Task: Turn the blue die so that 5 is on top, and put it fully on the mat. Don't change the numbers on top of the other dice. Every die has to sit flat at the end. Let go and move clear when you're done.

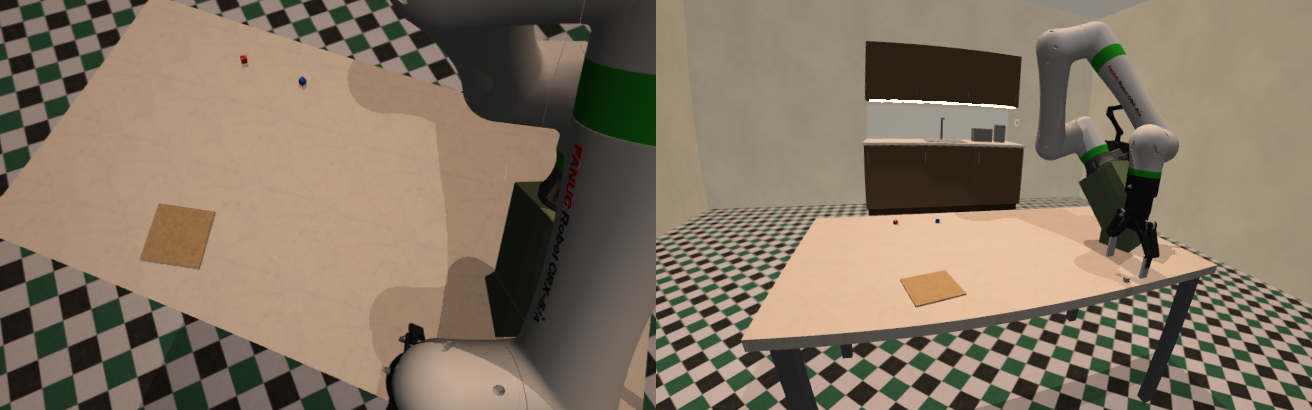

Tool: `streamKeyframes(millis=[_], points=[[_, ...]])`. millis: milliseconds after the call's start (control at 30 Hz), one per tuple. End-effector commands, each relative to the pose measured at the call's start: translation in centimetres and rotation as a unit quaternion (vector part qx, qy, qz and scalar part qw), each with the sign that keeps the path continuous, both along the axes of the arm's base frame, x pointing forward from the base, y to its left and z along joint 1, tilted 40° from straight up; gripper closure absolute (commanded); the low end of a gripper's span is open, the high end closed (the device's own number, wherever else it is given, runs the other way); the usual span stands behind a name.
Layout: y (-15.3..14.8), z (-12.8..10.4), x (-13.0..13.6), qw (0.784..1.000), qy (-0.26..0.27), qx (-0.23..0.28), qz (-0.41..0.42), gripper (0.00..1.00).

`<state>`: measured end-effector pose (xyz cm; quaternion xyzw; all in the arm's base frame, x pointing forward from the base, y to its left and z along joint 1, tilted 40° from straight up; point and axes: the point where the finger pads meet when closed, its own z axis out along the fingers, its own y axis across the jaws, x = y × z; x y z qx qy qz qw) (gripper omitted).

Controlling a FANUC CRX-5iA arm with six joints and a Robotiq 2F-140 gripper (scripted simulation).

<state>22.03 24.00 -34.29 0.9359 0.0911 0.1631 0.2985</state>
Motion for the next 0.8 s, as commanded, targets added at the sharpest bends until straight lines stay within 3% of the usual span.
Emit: streamKeyframes(millis=[0,333,767], points=[[0.0,0.0,0.0,1.0,0.0,0.0,0.0,0.0],[0.5,0.7,-0.3,1.0,0.0,0.0,0.0,0.0],[4.9,7.1,-3.3,1.0,0.0,0.0,0.0,0.0]])
